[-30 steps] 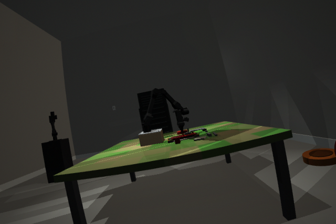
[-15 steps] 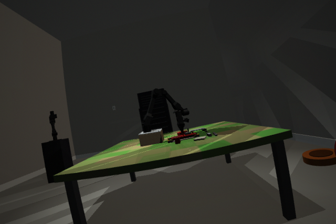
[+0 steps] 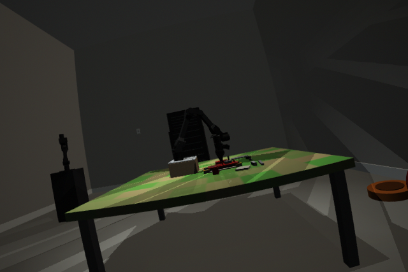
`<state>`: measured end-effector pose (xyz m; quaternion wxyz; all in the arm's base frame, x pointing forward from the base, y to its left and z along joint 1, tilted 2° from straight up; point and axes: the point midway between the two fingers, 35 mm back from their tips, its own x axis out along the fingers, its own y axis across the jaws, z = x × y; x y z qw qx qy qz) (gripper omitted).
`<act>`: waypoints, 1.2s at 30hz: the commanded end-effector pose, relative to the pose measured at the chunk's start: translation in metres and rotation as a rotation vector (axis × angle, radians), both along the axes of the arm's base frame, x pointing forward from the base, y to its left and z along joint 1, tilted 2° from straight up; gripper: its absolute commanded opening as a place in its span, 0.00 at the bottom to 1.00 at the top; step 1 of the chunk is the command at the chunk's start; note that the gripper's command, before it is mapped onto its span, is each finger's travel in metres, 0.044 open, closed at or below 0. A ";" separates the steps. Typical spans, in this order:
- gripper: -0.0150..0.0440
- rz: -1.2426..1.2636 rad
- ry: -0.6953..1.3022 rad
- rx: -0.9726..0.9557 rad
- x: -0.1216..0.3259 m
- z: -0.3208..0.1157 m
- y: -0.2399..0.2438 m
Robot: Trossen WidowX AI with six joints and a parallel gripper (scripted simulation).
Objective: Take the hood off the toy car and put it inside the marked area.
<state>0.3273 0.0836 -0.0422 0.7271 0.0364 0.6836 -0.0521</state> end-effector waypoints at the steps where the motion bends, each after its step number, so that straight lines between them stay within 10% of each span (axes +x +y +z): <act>1: 0.39 0.000 -0.001 0.000 0.000 0.000 0.000; 15: 1.00 0.000 -0.001 0.000 0.000 0.002 0.000; 36: 1.00 0.000 0.006 0.001 -0.003 0.074 0.002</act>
